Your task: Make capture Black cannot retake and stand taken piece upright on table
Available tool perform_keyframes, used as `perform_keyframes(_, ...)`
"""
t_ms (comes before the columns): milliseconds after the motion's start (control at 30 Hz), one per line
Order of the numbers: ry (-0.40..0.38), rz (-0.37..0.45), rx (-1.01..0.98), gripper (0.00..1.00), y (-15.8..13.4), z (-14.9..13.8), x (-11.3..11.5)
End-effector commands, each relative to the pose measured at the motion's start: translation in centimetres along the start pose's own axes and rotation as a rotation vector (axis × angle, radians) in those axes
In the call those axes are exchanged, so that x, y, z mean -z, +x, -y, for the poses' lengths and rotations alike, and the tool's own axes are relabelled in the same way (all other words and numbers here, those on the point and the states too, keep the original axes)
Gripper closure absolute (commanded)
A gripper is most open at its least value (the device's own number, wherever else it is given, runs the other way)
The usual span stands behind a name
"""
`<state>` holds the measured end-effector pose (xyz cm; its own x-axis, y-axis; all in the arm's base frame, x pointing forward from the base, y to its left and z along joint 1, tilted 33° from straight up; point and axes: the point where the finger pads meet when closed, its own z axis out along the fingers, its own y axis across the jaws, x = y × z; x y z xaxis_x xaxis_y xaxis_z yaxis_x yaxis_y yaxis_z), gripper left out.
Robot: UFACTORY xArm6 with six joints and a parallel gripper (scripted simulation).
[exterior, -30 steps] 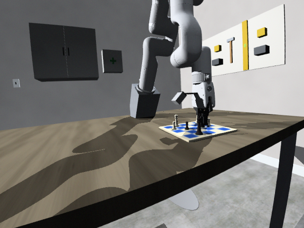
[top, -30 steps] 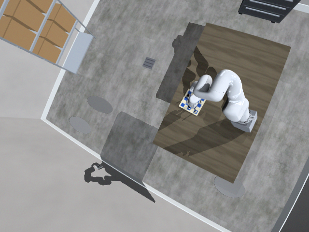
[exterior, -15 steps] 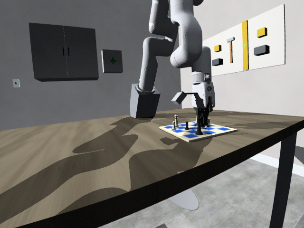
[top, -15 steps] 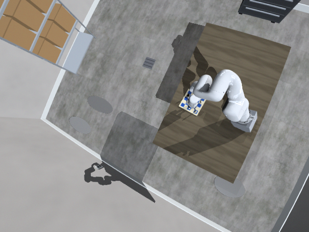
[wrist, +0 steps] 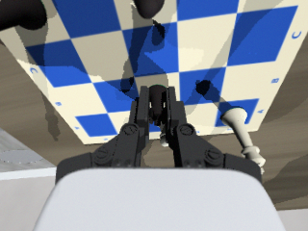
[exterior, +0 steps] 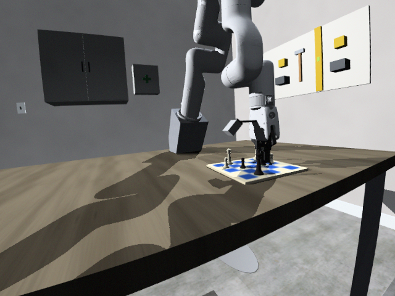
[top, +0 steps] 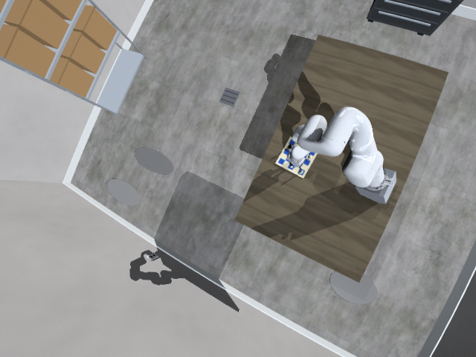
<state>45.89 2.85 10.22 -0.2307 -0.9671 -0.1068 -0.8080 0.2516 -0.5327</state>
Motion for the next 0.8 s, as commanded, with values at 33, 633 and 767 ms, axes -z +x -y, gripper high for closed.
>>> perform_keyframes(33,0.002,0.001,0.000,1.00,0.0,0.1,0.1)
perform_keyframes(633,0.002,0.001,0.000,1.00,0.0,0.1,1.9)
perform_keyframes(767,0.002,0.001,0.000,1.00,0.0,0.1,2.8)
